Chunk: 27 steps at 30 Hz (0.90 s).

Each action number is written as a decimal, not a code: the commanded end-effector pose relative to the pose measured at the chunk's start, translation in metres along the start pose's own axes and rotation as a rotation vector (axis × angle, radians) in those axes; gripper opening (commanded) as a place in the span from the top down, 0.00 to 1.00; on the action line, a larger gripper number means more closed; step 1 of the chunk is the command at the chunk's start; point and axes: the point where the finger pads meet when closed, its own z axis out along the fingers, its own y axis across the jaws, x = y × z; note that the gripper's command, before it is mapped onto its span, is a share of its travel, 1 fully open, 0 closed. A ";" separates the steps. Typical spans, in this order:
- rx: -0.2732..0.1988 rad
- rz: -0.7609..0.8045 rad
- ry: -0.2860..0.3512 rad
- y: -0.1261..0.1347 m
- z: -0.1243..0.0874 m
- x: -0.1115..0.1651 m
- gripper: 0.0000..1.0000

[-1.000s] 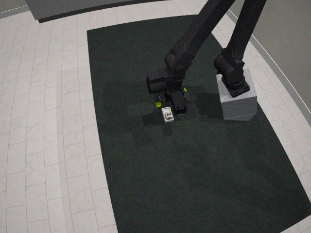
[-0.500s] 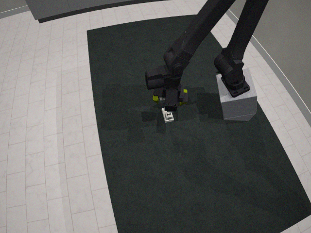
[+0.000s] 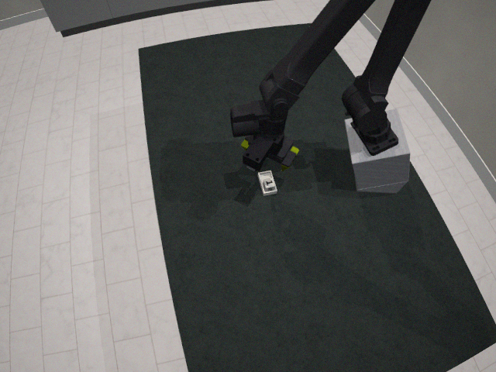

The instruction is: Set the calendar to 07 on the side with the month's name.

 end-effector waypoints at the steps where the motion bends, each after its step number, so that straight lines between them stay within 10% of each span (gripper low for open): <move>1: 0.041 0.186 -0.029 -0.026 -0.007 -0.013 0.00; 27: 0.032 0.904 -0.040 -0.046 -0.002 0.009 0.00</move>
